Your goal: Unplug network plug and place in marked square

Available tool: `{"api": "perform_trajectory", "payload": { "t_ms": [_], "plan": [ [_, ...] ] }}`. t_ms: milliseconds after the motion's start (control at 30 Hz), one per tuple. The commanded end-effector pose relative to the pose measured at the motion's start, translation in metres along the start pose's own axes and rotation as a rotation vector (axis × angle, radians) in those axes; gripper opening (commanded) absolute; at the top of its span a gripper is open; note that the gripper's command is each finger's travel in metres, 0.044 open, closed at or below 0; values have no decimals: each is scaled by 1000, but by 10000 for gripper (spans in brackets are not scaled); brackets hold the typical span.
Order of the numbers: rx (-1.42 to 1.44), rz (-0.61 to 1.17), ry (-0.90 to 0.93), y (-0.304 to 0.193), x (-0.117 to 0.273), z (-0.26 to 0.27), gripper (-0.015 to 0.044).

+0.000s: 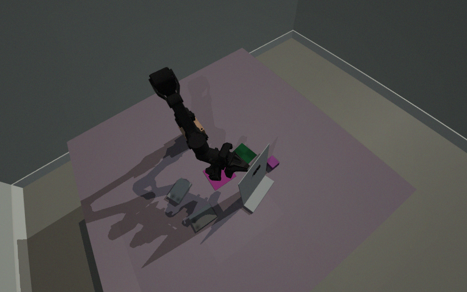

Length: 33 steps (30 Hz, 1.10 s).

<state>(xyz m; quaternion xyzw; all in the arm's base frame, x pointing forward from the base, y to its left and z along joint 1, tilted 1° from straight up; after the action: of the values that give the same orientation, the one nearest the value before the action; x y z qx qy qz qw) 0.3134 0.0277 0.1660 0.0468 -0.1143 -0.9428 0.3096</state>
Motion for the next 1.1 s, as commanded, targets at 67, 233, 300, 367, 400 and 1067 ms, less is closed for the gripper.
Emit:
{"api": "perform_trajectory", "payload": {
  "t_ms": [67,233,300,367,400,1067],
  "plan": [
    [-4,-5,-1,0,0,0,63],
    [-4,-5,-1,0,0,0,29],
    [-4,-5,-1,0,0,0,16],
    [-4,-5,-1,0,0,0,3],
    [-4,-5,-1,0,0,0,0],
    [-4,-4,-2,-3,10,0,0]
  ]
}}
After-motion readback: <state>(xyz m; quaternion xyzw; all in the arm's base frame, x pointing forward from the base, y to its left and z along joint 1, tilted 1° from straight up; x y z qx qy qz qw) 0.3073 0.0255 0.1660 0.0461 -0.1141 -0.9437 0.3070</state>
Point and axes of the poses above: the point midway between the two fingers, 35 mm back from their tips, its own x axis back along the fingers, its own z axis across the jaws, y = z × x, the point moved 9 cm from there along x, back along the fingers, and after that the axes turned 12 degrees about x, right-handed, at the moved point
